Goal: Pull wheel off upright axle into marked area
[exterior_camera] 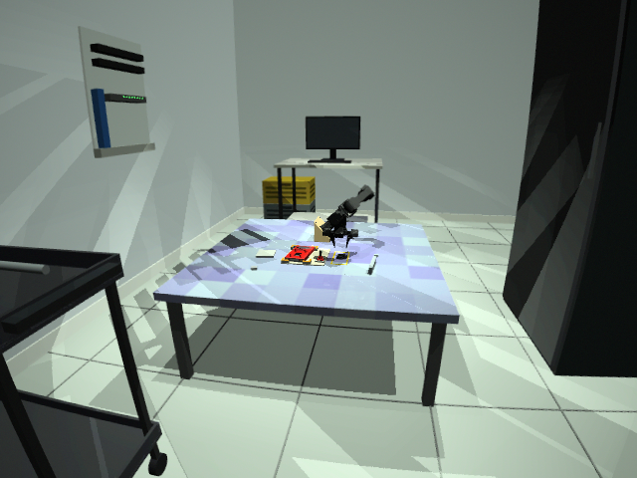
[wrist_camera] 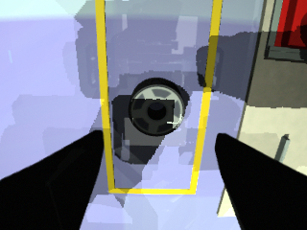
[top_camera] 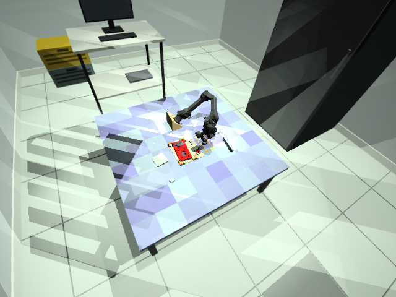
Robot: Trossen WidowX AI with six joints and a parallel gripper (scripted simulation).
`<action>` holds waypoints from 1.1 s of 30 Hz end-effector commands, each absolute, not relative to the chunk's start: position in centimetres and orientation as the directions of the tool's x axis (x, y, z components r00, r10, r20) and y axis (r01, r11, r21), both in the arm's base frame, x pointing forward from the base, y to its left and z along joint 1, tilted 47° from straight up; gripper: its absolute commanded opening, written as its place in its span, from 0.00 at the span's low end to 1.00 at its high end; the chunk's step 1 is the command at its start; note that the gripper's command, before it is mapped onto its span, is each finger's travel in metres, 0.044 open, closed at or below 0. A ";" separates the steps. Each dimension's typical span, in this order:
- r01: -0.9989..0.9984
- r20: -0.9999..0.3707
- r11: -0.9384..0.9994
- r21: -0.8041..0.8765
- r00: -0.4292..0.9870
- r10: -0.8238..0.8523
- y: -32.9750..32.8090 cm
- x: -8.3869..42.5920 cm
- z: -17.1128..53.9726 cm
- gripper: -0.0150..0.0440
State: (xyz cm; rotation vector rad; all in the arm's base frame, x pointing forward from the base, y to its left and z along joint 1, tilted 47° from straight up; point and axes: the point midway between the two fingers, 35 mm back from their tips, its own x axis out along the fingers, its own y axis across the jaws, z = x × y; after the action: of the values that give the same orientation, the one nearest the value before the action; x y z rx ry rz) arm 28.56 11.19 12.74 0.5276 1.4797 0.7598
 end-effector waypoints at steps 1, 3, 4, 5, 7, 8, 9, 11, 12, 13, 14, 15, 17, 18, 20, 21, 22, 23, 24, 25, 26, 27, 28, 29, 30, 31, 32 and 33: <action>-0.133 -0.680 0.669 0.731 -0.070 0.730 10.4 28.5 13.6 0.76; -0.128 -0.682 0.672 0.730 -0.063 0.729 10.6 28.4 13.0 0.85; -0.127 -0.684 0.674 0.728 -0.063 0.727 10.1 28.1 13.0 0.90; -0.127 -0.686 0.676 0.725 -0.062 0.725 9.5 27.6 12.9 0.94; -0.127 -0.692 0.682 0.720 -0.062 0.719 7.9 26.3 12.9 1.00; -0.127 -0.694 0.684 0.719 -0.063 0.717 7.0 25.4 12.9 1.00; -0.127 -0.694 0.684 0.719 -0.065 0.717 6.1 24.6 13.0 1.00; -0.128 -0.691 0.680 0.722 -0.069 0.720 4.7 23.0 13.2 1.00; -0.128 -0.688 0.677 0.724 -0.071 0.722 4.1 22.3 13.3 1.00; -0.128 -0.685 0.674 0.727 -0.072 0.725 3.7 21.8 13.4 1.00; -0.129 -0.683 0.672 0.729 -0.073 0.727 3.5 21.4 13.5 1.00; -0.129 -0.682 0.671 0.730 -0.073 0.728 3.4 21.3 13.5 1.00; -0.129 -0.682 0.671 0.730 -0.073 0.728 3.4 21.3 13.5 1.00; -0.129 -0.682 0.671 0.730 -0.073 0.728 3.4 21.3 13.5 1.00; -0.129 -0.682 0.671 0.730 -0.073 0.728 3.4 21.3 13.5 1.00; -0.129 -0.682 0.671 0.730 -0.073 0.728 3.4 21.3 13.5 1.00; -0.129 -0.682 0.671 0.730 -0.073 0.728 3.4 21.3 13.5 1.00; -0.129 -0.682 0.671 0.730 -0.073 0.728 3.4 21.3 13.5 1.00; -0.129 -0.682 0.671 0.730 -0.073 0.728 3.4 21.3 13.5 1.00; -0.129 -0.682 0.671 0.730 -0.073 0.728 3.4 21.3 13.5 1.00; -0.129 -0.682 0.671 0.730 -0.073 0.728 3.4 21.3 13.5 1.00; -0.129 -0.682 0.671 0.730 -0.073 0.728 3.4 21.3 13.5 1.00; -0.129 -0.682 0.671 0.730 -0.073 0.728 3.4 21.3 13.5 1.00; -0.129 -0.682 0.671 0.730 -0.073 0.728 3.4 21.3 13.5 1.00; -0.129 -0.682 0.671 0.730 -0.073 0.728 3.4 21.3 13.5 1.00; -0.129 -0.682 0.671 0.730 -0.073 0.728 3.4 21.3 13.5 1.00; -0.129 -0.682 0.671 0.730 -0.073 0.728 3.4 21.3 13.5 1.00; -0.129 -0.682 0.671 0.730 -0.073 0.728 3.4 21.3 13.5 1.00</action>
State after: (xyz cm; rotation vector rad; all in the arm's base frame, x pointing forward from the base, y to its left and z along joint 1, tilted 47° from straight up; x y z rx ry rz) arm 21.43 3.45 13.53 0.5291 1.4832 0.7606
